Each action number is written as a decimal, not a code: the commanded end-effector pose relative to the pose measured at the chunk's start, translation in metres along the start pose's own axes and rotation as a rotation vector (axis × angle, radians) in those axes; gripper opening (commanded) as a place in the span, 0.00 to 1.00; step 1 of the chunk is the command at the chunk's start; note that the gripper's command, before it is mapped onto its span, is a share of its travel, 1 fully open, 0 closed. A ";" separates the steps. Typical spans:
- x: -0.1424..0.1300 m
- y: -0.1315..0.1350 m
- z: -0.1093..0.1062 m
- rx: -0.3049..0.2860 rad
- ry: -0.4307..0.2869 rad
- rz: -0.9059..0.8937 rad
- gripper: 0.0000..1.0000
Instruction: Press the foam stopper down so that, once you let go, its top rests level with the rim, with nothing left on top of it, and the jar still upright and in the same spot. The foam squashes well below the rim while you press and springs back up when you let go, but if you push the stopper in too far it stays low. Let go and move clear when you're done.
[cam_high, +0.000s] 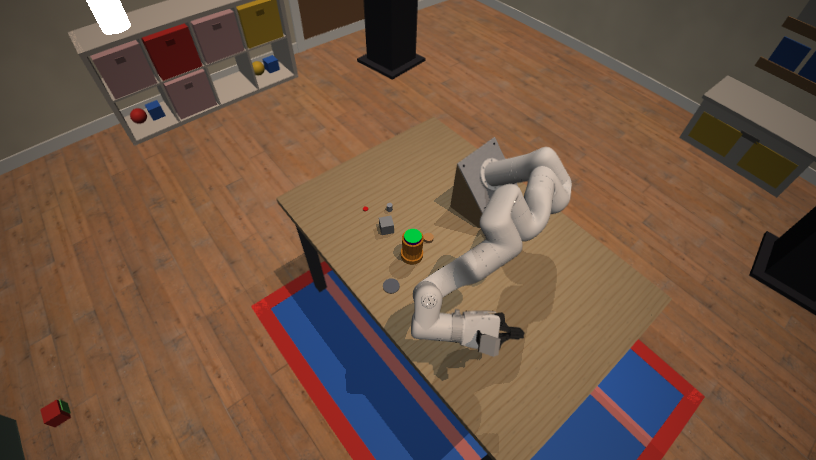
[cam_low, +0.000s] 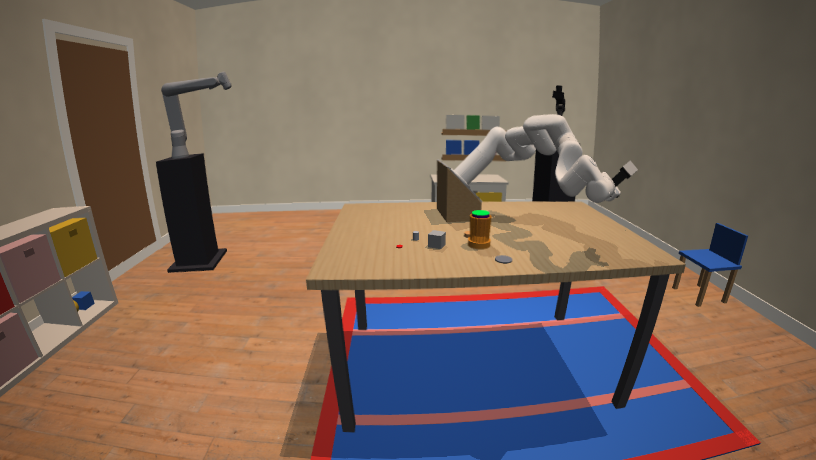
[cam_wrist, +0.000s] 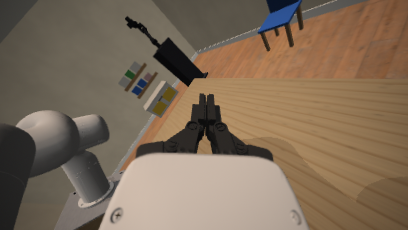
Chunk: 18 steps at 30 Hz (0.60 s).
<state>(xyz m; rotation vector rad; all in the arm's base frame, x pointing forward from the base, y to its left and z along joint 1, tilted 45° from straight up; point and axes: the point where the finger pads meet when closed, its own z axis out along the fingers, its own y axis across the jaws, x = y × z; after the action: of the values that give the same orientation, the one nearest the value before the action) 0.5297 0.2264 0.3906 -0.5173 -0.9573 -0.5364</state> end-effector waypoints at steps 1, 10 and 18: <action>-0.016 -0.010 -0.012 -0.076 -0.039 -0.003 0.00; -0.054 -0.036 -0.044 -0.192 -0.154 0.002 0.00; -0.100 -0.064 -0.083 -0.331 -0.292 0.009 0.00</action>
<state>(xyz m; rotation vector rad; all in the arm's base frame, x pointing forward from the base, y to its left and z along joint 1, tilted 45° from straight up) 0.5043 0.1701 0.3126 -0.7698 -1.0929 -0.5807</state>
